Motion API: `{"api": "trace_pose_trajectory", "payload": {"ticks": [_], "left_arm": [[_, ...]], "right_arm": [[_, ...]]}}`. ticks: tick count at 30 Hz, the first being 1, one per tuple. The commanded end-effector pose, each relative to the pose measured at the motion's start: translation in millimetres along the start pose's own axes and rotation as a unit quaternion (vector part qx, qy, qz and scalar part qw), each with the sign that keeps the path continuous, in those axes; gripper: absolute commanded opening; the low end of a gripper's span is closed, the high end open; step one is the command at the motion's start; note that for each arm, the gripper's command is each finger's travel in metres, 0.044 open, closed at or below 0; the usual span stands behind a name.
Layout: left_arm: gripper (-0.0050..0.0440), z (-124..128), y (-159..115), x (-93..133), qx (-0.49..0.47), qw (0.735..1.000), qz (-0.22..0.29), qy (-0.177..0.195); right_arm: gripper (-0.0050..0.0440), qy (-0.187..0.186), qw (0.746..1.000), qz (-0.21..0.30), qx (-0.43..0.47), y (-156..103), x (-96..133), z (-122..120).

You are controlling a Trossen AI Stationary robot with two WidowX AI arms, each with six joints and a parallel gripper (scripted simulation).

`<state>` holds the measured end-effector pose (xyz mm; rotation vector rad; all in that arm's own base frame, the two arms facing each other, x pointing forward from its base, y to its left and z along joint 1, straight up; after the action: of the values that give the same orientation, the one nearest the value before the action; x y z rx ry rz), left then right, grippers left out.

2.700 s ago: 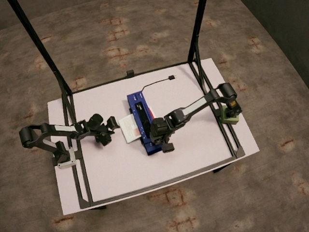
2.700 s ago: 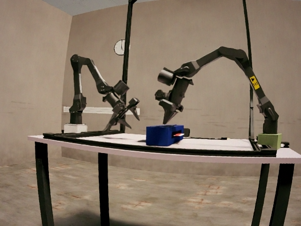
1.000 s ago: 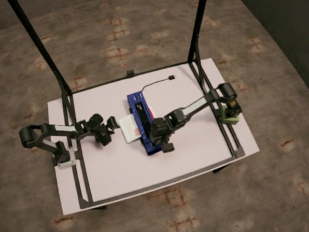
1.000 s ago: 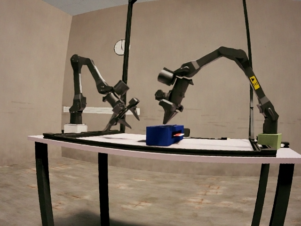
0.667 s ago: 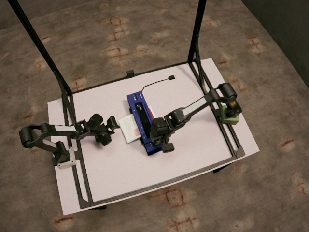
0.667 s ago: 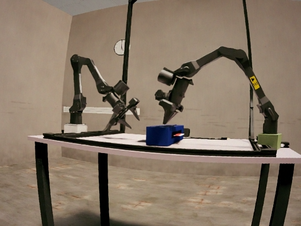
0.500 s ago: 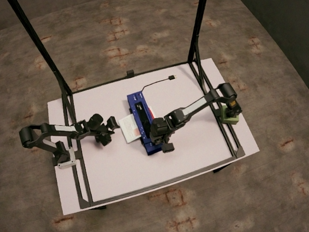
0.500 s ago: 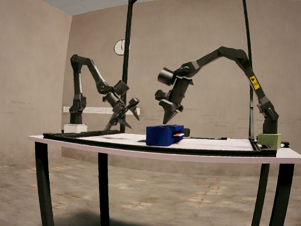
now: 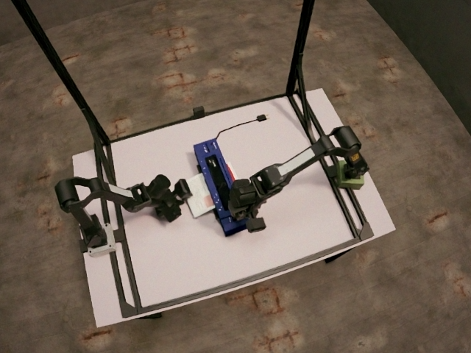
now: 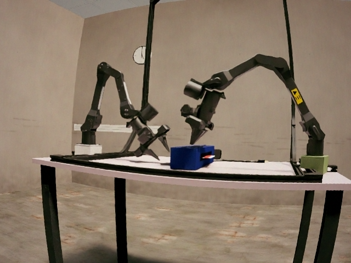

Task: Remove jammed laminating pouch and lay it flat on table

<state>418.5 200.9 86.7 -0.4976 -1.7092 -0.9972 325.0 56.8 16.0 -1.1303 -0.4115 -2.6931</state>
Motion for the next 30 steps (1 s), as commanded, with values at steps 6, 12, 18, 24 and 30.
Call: {"api": "trace_pose_trajectory", "payload": {"ticks": [6,12,18,24,30], "left_arm": [[-0.005,-2,8,11,-0.001,1.0,-0.017,-0.003],[-0.005,-2,8,11,-0.001,1.0,-0.017,-0.003],[-0.005,-2,8,11,-0.001,1.0,-0.017,-0.003],[-0.005,-2,8,11,-0.001,1.0,-0.017,-0.003],[-0.005,-2,8,-34,-0.003,0.999,-0.033,-0.006]], "right_arm": [[0.0268,0.018,1.0,-0.003,0.0,3,-14,12],[0.0268,0.019,1.0,-0.004,0.0,3,-14,12],[0.0268,0.019,1.0,-0.004,0.0,3,-14,12],[0.0268,0.019,1.0,-0.004,0.0,3,-14,12],[-0.005,0.018,1.0,-0.004,-0.001,2,-12,11]]}}
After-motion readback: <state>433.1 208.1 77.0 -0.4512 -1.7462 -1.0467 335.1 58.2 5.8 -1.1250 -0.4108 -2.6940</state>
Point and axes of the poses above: on each arm, the point midway between the two fingers, 35 mm back from their tips, its own x axis back along the fingers, its own z axis across the jaws, y = z × x, the point moved 3 cm from there along x, back along the fingers, and after that the axes turned 15 degrees about x, right-handed, at the moved point
